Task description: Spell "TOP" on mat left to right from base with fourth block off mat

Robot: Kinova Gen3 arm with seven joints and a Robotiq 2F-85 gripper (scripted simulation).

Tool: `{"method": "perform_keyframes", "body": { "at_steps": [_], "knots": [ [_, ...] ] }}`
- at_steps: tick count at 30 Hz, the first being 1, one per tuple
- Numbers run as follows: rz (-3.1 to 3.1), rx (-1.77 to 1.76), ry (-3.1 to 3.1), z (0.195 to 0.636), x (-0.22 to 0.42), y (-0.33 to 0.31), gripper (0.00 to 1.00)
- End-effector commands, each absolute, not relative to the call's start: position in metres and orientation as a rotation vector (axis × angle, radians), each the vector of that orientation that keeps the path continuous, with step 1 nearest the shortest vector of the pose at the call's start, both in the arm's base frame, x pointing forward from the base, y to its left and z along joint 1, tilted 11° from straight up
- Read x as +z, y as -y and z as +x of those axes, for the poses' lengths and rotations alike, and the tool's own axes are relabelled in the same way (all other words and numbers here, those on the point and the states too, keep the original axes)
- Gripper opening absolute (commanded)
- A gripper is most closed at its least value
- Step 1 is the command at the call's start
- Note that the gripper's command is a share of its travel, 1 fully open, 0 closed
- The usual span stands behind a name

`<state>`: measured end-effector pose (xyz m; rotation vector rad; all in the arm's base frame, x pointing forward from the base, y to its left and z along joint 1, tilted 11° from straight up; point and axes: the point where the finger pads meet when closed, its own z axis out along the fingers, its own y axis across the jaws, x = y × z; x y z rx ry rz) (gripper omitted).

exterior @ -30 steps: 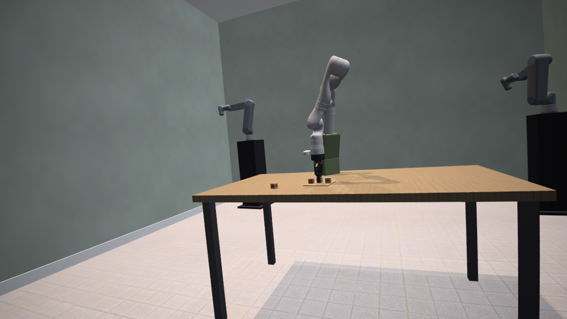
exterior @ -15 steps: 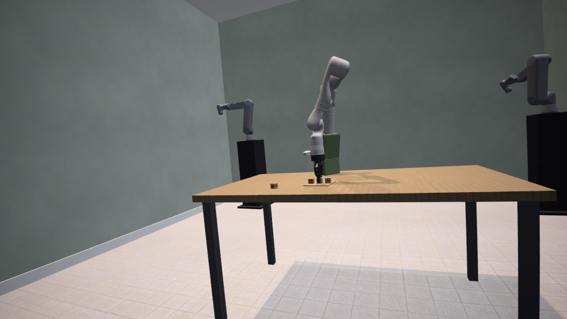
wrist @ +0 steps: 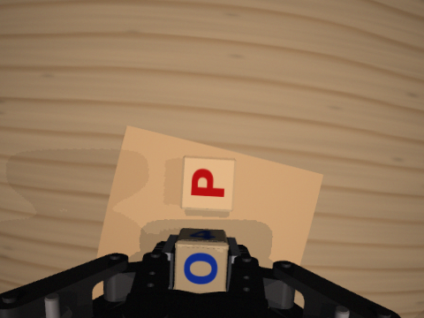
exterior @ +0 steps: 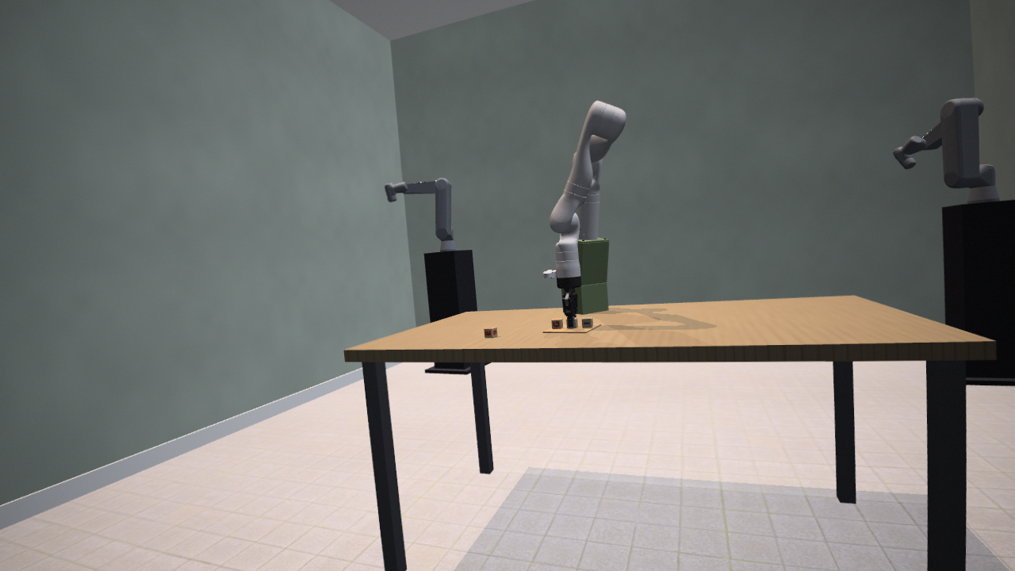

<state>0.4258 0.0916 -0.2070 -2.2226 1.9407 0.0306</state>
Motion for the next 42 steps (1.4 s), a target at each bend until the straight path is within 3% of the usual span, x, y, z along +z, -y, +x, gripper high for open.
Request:
{"method": "perform_keyframes", "body": {
  "at_steps": [1, 19, 29, 42],
  "knots": [
    [-2.222, 0.029, -1.94, 0.4265, -0.2063, -0.0915, 0.26],
    [-2.222, 0.029, -1.94, 0.4265, -0.2063, -0.0915, 0.26],
    [-2.222, 0.029, -1.94, 0.4265, -0.2063, -0.0915, 0.42],
    [-2.222, 0.029, -1.94, 0.4265, -0.2063, -0.0915, 0.46]
  ]
}}
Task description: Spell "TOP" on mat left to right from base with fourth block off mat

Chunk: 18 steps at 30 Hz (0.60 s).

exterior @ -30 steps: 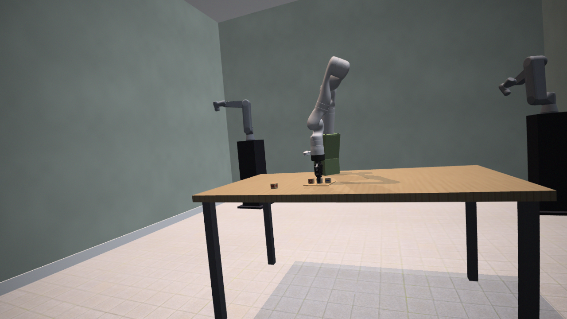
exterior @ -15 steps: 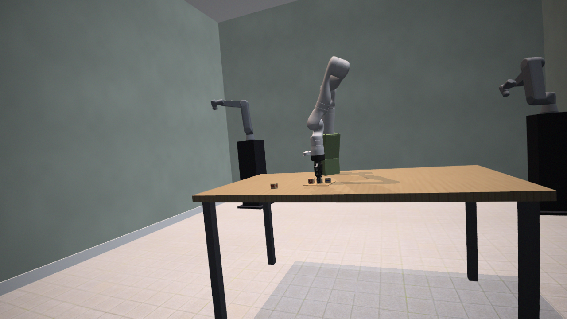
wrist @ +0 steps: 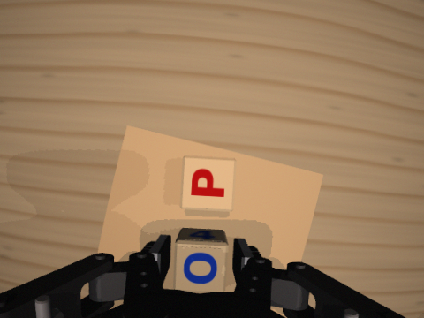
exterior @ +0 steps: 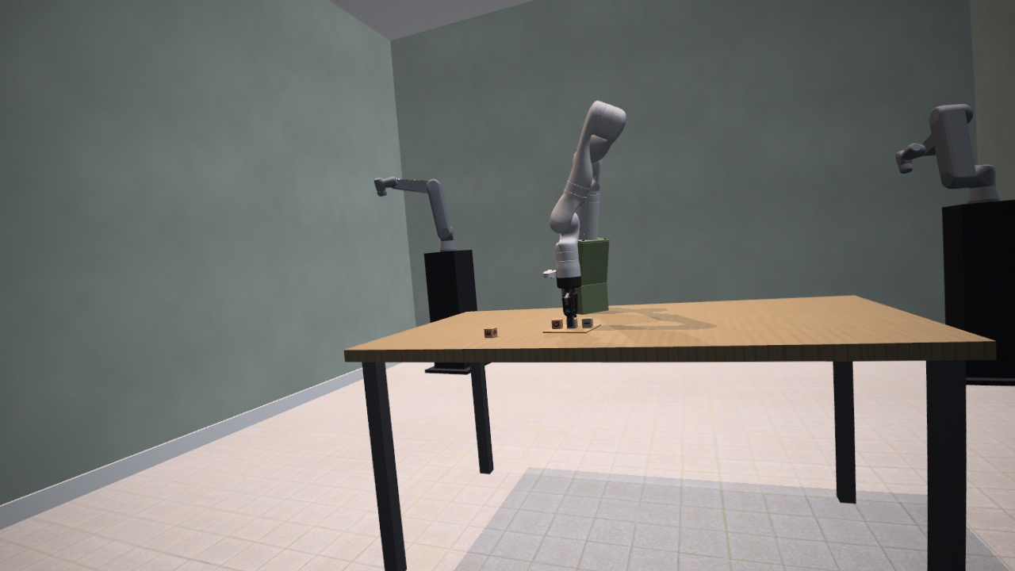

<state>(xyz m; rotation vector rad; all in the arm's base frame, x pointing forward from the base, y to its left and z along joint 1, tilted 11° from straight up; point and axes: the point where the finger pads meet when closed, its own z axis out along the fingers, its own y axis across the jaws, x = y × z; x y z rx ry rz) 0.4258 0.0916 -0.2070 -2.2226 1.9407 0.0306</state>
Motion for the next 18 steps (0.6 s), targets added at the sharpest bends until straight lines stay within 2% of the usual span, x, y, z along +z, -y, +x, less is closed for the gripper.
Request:
{"method": "perform_keyframes", "body": {
  "at_steps": [1, 9, 18],
  "knots": [
    [-2.222, 0.029, -1.94, 0.426, -0.206, -0.092, 0.46],
    [-2.222, 0.029, -1.94, 0.426, -0.198, -0.09, 0.46],
    [-2.222, 0.029, -1.94, 0.42, -0.152, -0.083, 0.46]
  ]
}}
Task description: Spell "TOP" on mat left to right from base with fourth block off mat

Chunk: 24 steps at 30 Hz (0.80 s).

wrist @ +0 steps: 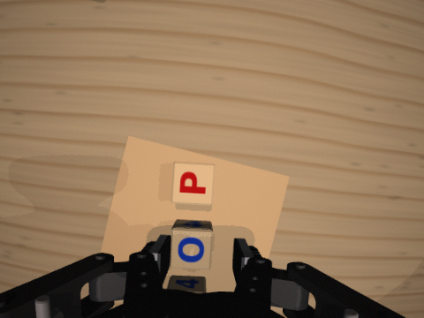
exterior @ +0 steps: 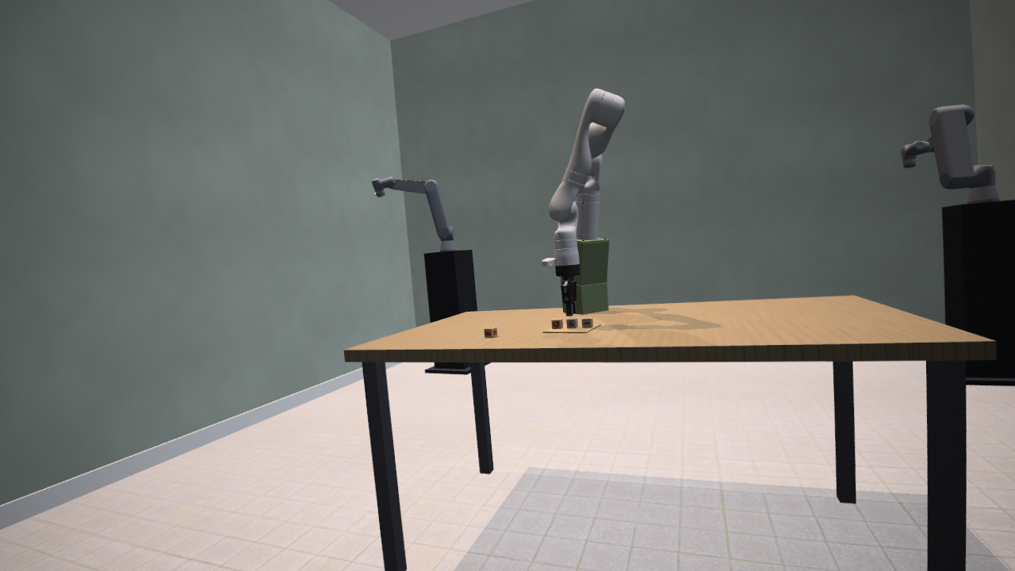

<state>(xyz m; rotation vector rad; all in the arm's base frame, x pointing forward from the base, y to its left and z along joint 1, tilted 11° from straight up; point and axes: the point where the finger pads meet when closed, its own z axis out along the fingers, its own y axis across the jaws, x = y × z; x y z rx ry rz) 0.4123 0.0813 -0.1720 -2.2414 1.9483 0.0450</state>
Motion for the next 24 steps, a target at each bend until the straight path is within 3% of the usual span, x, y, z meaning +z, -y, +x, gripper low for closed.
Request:
{"method": "perform_keyframes", "body": {
  "at_steps": [1, 16, 17, 24],
  "knots": [
    [-2.222, 0.029, -1.94, 0.42, -0.147, -0.082, 0.46],
    [-2.222, 0.029, -1.94, 0.417, -0.118, -0.077, 0.46],
    [-2.222, 0.029, -1.94, 0.417, -0.118, -0.077, 1.0],
    [-2.222, 0.029, -1.94, 0.417, -0.118, -0.077, 1.0]
  ]
}}
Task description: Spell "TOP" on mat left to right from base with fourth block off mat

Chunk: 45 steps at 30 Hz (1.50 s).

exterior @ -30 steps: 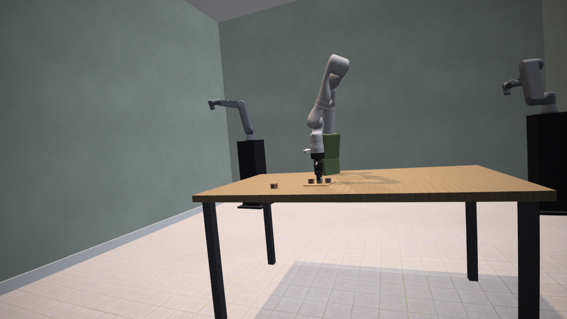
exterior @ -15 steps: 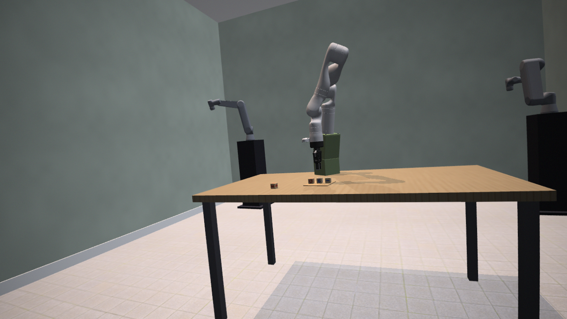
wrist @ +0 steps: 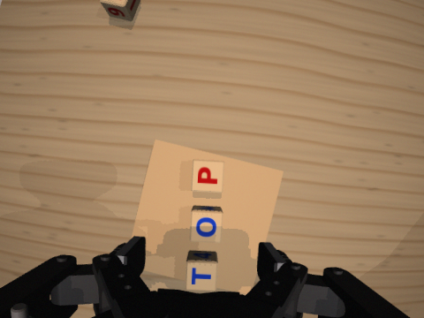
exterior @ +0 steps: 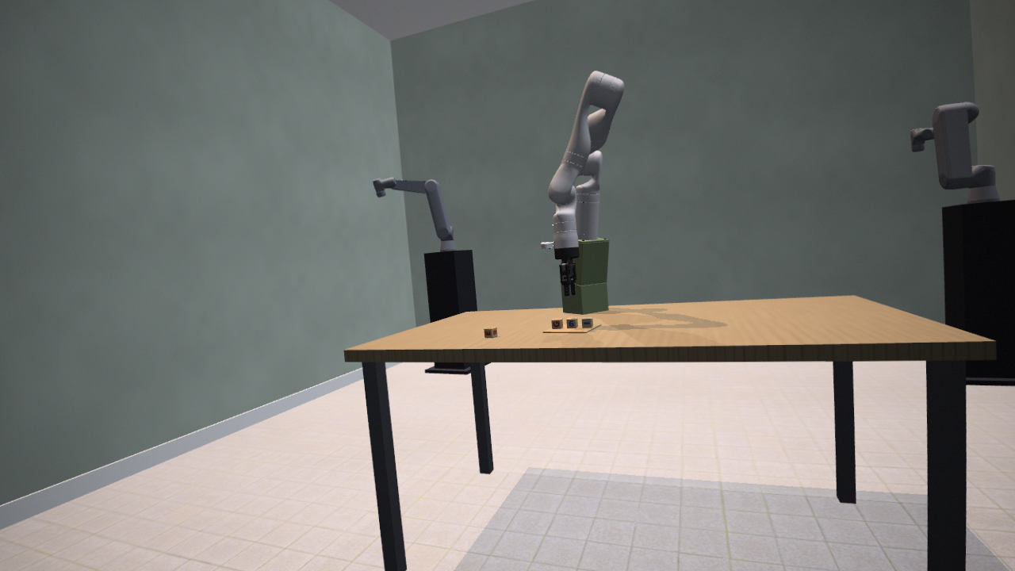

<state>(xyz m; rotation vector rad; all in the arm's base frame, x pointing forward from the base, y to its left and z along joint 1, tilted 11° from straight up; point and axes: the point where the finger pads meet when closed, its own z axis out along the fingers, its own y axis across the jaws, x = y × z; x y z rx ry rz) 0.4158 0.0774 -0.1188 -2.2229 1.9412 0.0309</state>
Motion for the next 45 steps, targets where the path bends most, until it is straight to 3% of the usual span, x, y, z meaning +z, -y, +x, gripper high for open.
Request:
{"method": "perform_keyframes", "body": {
  "at_steps": [1, 20, 45],
  "knots": [
    [-2.222, 0.029, -1.94, 0.417, -0.118, -0.077, 1.0],
    [-2.222, 0.029, -1.94, 0.416, -0.113, -0.077, 1.0],
    [-2.222, 0.029, -1.94, 0.407, -0.034, -0.064, 1.0]
  ]
}}
